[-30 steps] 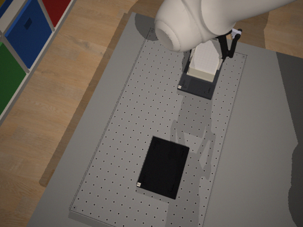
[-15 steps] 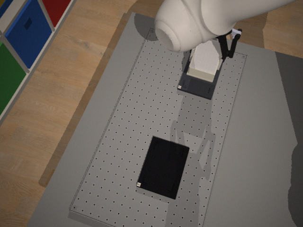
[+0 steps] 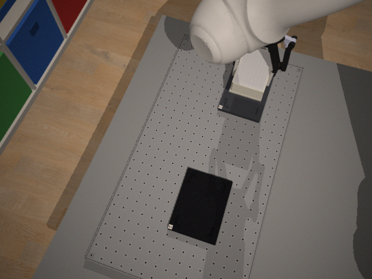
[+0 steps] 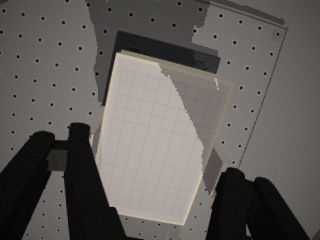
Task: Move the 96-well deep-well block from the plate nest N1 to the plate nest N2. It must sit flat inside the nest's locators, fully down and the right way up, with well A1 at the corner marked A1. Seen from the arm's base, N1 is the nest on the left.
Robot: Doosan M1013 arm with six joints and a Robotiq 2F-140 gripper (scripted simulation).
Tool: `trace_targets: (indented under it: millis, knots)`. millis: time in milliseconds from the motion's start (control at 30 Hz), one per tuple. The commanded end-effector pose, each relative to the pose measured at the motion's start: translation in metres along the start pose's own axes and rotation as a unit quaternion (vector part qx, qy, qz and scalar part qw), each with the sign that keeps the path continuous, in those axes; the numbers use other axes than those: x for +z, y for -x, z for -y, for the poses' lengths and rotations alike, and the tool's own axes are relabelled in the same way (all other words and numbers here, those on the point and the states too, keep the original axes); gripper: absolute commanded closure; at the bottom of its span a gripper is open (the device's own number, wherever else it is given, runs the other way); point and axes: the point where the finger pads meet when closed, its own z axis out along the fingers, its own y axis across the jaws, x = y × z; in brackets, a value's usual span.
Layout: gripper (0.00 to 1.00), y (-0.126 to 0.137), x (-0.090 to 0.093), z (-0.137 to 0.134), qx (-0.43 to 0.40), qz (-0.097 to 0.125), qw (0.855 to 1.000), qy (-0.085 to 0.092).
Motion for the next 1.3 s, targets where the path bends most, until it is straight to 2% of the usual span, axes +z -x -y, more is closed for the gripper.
trace_targets:
  millis: [0,1267]
  knots:
    - [1.00,0.000,0.000,0.000,0.000,0.000,1.000,0.000]
    - [1.00,0.000,0.055,0.000,0.000,0.000,1.000,0.000]
